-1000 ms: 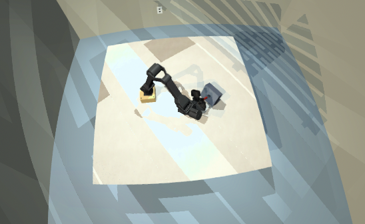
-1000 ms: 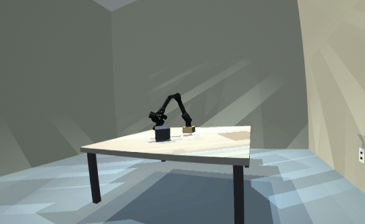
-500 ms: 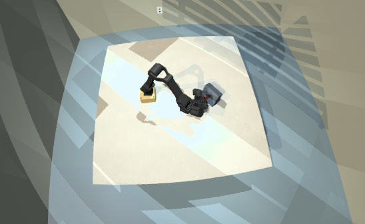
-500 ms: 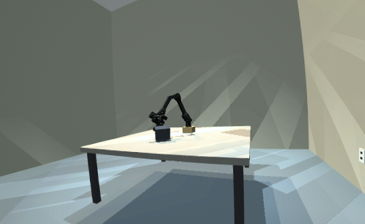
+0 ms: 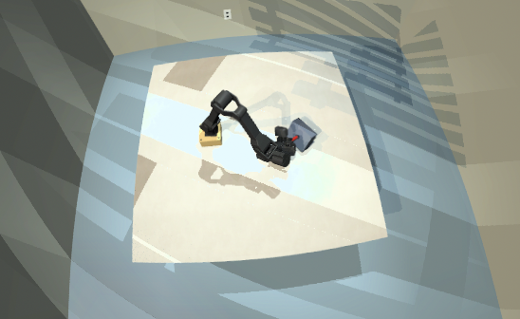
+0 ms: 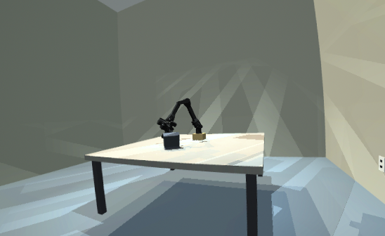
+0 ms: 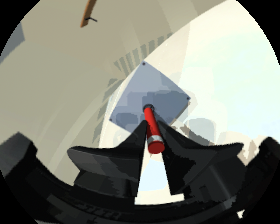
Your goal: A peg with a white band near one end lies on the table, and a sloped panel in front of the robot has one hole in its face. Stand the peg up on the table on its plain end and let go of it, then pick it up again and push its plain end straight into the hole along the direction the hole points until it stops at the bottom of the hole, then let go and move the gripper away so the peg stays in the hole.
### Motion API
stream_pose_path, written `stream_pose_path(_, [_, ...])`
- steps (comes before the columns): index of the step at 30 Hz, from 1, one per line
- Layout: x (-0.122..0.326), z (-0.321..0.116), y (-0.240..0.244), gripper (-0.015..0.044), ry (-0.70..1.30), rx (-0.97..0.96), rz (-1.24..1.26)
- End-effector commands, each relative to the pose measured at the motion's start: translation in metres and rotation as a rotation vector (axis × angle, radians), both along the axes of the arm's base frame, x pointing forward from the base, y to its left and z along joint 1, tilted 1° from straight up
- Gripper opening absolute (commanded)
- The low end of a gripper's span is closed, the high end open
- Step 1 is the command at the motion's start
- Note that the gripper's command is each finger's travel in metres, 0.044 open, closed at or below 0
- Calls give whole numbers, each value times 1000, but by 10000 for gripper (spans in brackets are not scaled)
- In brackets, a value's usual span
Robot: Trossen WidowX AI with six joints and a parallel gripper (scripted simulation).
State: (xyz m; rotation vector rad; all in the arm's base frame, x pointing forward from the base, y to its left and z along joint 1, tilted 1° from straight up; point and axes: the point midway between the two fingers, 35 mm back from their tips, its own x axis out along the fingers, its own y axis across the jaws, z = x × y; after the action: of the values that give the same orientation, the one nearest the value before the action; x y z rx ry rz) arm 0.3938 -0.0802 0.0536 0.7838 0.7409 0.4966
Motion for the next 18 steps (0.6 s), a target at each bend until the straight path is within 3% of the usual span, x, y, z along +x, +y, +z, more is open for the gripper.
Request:
stream_pose_path(1, [0,1,0,0,-5,-3,1])
stream_pose_path(18, [3,-3,2,0,-5,-3,1])
